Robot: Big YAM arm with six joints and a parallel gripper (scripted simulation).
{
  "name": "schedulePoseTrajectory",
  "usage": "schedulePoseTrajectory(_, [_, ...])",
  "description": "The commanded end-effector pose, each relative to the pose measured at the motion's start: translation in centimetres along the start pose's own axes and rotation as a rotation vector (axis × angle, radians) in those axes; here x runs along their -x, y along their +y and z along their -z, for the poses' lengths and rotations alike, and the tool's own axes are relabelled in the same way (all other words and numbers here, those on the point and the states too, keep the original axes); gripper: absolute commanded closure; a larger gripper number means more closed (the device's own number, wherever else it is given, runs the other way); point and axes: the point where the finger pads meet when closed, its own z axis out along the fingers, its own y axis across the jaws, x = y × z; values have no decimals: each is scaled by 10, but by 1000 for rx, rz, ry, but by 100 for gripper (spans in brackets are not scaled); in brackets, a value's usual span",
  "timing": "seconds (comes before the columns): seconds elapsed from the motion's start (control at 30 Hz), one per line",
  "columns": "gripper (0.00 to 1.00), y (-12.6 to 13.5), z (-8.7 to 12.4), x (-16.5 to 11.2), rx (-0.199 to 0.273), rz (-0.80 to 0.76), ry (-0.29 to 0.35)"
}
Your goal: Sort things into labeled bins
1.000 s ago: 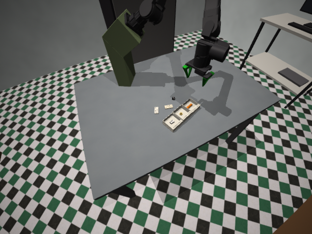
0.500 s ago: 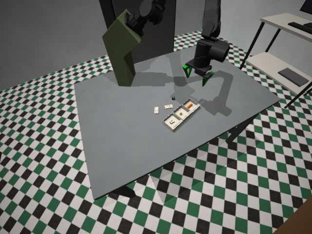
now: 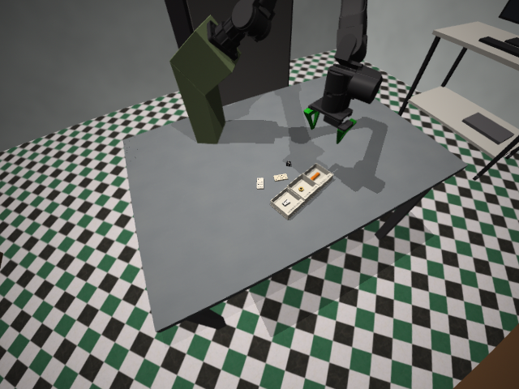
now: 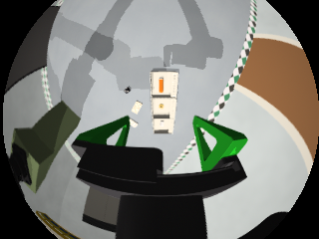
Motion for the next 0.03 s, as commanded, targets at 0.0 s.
schedulePoseTrajectory(0.0, [0, -11, 5, 3, -13, 10, 0])
